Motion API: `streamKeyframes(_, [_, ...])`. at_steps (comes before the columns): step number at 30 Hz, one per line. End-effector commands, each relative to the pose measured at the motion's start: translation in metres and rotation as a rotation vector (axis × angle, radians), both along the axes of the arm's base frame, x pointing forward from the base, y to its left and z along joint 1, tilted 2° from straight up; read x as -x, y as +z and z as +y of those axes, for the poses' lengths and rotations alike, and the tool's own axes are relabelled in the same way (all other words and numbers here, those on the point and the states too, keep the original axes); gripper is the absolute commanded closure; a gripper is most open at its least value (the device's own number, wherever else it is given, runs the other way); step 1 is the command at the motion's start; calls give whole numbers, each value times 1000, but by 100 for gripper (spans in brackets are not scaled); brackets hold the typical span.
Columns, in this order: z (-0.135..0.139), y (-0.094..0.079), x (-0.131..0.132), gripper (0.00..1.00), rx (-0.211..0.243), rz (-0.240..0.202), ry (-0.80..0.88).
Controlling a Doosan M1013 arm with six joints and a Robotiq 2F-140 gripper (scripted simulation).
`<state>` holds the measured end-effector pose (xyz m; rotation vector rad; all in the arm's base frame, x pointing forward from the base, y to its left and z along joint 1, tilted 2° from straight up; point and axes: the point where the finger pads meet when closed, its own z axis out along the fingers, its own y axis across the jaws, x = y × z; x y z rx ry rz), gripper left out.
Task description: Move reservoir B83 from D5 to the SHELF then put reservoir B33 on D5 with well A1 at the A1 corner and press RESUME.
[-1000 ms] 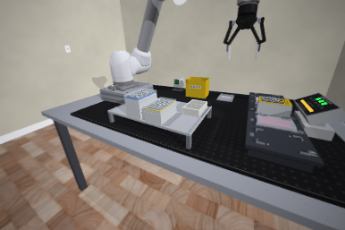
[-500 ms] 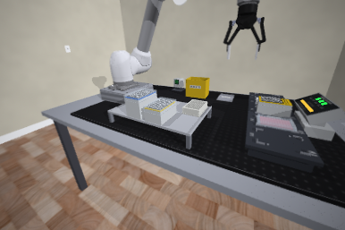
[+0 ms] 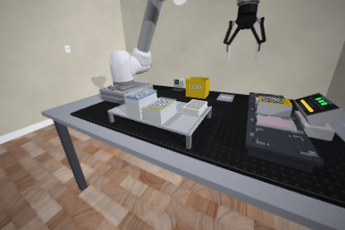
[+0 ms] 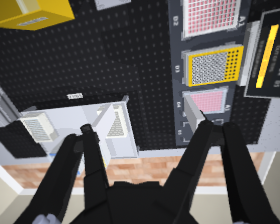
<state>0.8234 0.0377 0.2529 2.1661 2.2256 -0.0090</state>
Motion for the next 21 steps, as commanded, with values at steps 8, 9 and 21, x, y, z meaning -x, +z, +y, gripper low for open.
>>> streamKeyframes(8, [1,-1,6,23,1,-3,0])
streamKeyframes(9, [1,-1,11,23,1,-3,0])
streamKeyframes(21, [-2,-3,61,23,1,-3,0])
